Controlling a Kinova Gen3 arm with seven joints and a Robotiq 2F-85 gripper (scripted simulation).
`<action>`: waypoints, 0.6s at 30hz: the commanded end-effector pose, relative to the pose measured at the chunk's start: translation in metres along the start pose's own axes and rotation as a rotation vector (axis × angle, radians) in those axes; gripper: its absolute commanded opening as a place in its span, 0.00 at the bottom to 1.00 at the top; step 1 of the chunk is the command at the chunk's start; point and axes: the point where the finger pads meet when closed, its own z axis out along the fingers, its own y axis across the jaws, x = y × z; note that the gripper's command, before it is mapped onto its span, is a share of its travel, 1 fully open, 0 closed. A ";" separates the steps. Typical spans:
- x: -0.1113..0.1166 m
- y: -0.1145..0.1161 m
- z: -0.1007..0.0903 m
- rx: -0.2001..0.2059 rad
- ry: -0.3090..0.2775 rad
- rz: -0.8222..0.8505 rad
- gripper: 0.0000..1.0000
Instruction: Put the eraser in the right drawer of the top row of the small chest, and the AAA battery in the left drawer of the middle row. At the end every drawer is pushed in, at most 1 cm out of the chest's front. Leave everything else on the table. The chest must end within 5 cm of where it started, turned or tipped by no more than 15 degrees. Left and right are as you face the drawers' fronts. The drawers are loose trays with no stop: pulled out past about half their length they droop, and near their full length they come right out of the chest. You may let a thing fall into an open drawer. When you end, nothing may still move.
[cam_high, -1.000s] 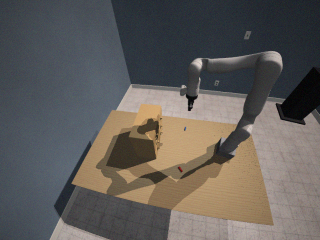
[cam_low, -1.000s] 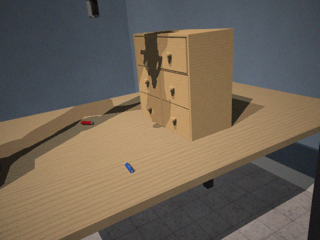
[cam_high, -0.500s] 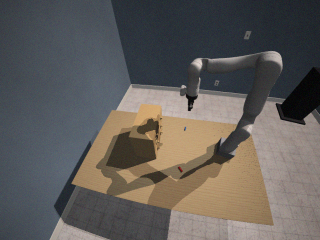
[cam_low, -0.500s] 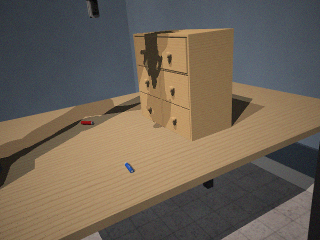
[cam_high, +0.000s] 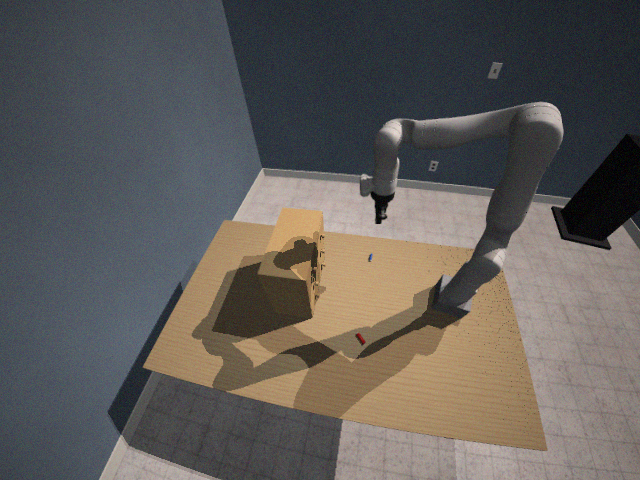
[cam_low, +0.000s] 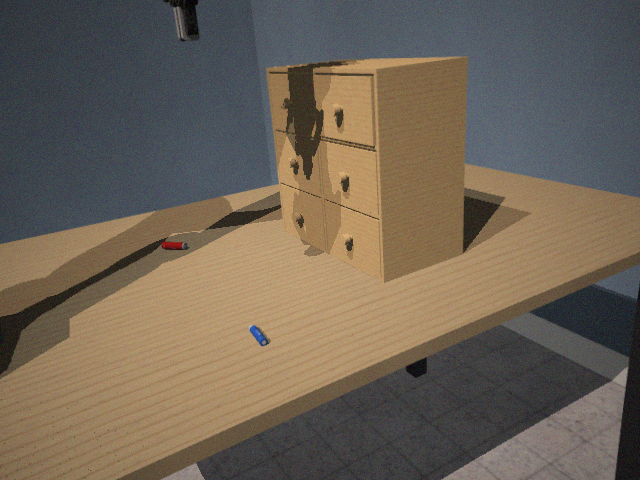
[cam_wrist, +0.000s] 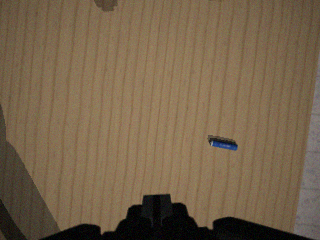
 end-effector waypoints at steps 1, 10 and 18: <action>0.001 -0.002 0.003 0.001 -0.005 -0.039 0.00; 0.003 -0.010 0.012 0.000 -0.021 -0.222 0.00; 0.007 -0.022 0.026 0.003 -0.042 -0.513 0.00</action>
